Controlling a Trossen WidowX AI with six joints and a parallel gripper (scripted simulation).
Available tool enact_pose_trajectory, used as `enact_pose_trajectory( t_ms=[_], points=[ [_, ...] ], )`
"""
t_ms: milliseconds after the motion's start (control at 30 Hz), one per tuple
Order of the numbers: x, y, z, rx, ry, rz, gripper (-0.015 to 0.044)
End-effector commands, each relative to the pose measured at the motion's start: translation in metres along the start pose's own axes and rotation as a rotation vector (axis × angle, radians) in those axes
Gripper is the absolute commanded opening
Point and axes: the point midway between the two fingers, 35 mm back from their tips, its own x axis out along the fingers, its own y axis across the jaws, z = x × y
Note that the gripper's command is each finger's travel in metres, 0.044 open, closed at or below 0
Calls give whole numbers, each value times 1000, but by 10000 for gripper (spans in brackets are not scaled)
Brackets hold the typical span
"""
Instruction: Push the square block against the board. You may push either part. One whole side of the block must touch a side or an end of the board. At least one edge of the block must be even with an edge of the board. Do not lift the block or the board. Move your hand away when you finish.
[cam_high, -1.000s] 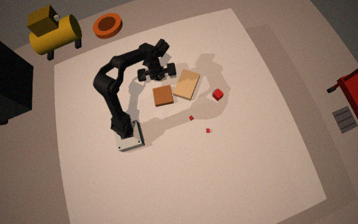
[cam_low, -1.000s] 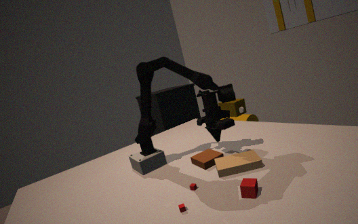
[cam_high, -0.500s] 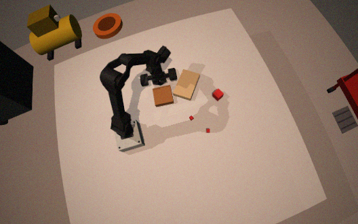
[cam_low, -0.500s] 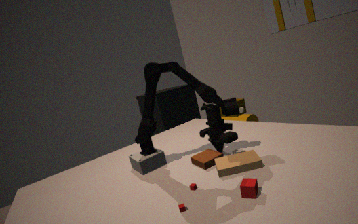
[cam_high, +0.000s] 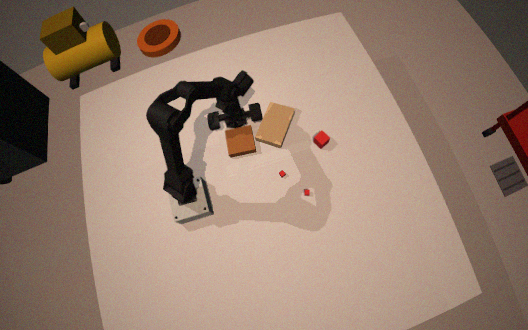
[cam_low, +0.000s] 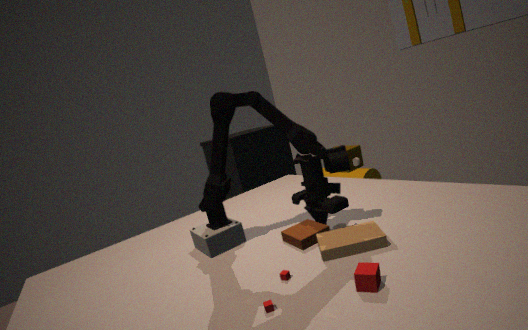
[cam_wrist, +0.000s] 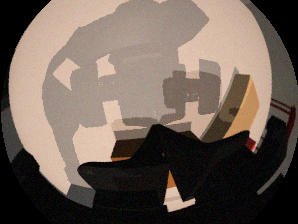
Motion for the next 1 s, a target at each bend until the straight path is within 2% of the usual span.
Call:
enact_pose_trajectory(
  t_ms=[0, 967],
  points=[
    [-1, 0, -4, -5, -6, 0, 0],
    [-1, 0, -37, -5, -4, 0, 0]
  ],
)
